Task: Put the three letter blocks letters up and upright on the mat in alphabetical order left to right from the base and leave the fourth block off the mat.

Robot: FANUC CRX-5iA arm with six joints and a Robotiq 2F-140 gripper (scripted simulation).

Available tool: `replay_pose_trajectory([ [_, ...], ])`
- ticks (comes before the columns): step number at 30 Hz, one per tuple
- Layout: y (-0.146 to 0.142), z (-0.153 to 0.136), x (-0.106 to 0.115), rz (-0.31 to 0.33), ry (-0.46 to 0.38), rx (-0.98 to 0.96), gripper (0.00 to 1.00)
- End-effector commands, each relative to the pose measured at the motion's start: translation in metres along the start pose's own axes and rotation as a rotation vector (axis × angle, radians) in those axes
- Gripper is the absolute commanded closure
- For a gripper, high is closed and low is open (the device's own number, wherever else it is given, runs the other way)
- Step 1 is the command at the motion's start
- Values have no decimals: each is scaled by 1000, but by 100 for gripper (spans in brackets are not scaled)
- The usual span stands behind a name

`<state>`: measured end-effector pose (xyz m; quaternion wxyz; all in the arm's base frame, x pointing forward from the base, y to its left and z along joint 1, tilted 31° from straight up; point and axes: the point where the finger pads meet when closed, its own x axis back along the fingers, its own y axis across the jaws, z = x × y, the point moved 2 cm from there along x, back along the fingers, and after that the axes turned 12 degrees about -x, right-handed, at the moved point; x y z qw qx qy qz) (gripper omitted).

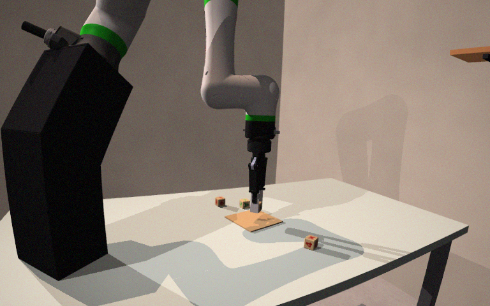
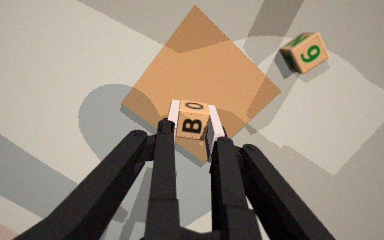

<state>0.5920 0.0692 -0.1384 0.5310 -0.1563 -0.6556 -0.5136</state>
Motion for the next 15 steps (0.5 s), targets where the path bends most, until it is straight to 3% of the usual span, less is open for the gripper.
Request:
replay_pose_trajectory([
  [1, 0, 0, 30, 4, 5, -1, 84],
  [8, 1, 0, 60, 4, 5, -1, 84],
  [15, 1, 0, 66, 4, 5, -1, 84],
])
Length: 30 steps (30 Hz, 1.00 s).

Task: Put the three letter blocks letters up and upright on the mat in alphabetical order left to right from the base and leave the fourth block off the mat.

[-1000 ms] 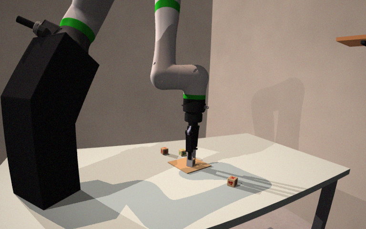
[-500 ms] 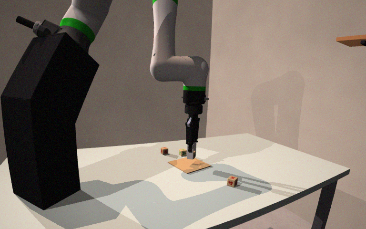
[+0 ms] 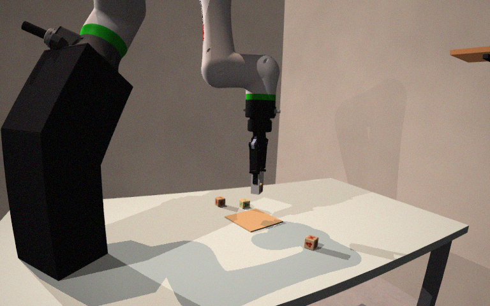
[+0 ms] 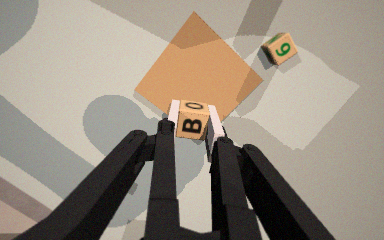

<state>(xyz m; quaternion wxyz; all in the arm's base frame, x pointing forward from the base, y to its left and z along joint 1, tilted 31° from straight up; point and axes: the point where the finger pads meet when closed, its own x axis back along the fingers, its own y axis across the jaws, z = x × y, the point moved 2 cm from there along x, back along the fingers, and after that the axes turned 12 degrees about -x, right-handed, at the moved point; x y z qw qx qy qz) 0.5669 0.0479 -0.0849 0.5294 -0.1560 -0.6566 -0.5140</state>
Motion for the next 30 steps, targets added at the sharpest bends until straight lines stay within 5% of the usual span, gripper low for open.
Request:
replay_pose_trajectory([
  [1, 1, -1, 3, 7, 8, -1, 84],
  [10, 4, -6, 4, 2, -4, -34, 84],
  [30, 32, -84, 26, -99, -158, -607, 84],
])
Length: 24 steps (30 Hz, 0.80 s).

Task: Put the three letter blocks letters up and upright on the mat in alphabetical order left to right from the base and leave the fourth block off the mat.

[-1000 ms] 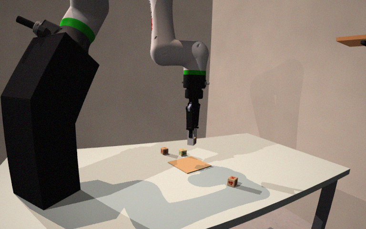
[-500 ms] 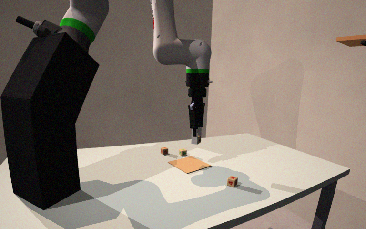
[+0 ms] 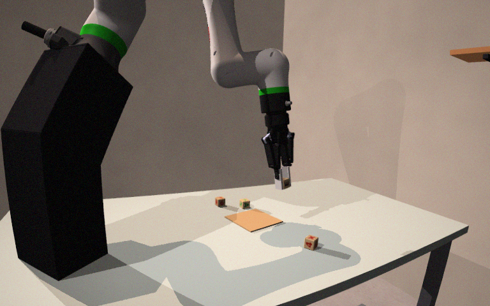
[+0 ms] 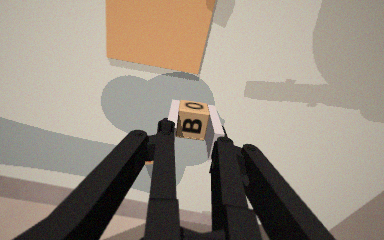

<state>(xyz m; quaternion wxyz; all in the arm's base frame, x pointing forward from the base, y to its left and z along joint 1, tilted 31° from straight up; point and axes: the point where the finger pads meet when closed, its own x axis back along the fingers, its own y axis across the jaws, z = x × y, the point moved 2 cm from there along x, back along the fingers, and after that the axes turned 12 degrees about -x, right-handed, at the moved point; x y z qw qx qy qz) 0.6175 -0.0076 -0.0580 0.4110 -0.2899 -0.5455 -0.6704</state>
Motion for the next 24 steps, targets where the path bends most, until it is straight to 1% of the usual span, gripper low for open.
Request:
replay_pose_trajectory([
  [1, 12, -12, 3, -27, -34, -132, 84],
  [6, 22, -24, 6, -53, -58, -276, 84],
  [8, 22, -24, 6, -53, -58, -276, 84],
  [9, 27, -31, 8, -68, -71, -360, 84],
  [23, 41, -56, 18, -133, -111, -753, 84],
  [24, 41, -56, 18, -133, -111, -753, 84],
])
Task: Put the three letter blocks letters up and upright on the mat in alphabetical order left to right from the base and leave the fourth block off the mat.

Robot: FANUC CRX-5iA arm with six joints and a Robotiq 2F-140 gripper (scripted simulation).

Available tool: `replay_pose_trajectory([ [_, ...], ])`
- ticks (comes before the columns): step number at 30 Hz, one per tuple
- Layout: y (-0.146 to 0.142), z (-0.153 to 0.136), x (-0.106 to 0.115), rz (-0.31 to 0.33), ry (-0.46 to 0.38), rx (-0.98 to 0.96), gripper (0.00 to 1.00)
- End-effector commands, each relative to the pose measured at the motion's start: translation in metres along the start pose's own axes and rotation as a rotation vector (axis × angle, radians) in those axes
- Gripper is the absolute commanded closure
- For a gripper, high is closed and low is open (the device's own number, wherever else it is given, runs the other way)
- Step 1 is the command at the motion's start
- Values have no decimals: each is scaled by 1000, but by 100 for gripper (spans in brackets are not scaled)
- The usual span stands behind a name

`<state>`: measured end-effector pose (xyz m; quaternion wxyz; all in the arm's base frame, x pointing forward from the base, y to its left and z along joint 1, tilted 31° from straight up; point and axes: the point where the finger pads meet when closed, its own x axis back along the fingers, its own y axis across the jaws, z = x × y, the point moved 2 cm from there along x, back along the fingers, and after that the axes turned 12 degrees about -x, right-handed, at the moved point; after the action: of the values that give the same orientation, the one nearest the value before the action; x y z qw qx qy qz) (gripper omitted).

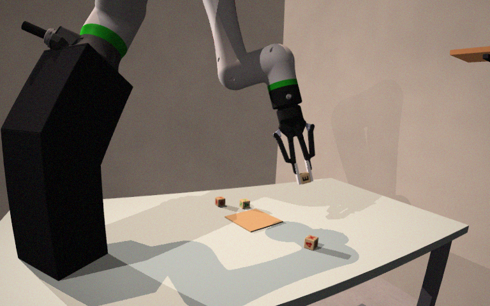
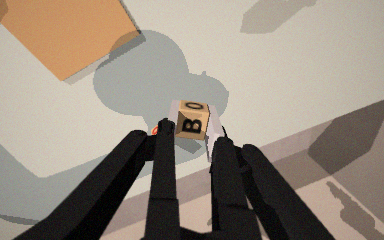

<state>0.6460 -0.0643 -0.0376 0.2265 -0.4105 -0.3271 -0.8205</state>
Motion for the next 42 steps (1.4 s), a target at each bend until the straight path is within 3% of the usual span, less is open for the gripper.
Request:
replay_pose_trajectory([
  [1, 5, -2, 1, -18, -11, -77, 84],
  [21, 16, -20, 8, -71, -48, -690, 84],
  [42, -8, -25, 9, -70, -79, -1289, 84],
])
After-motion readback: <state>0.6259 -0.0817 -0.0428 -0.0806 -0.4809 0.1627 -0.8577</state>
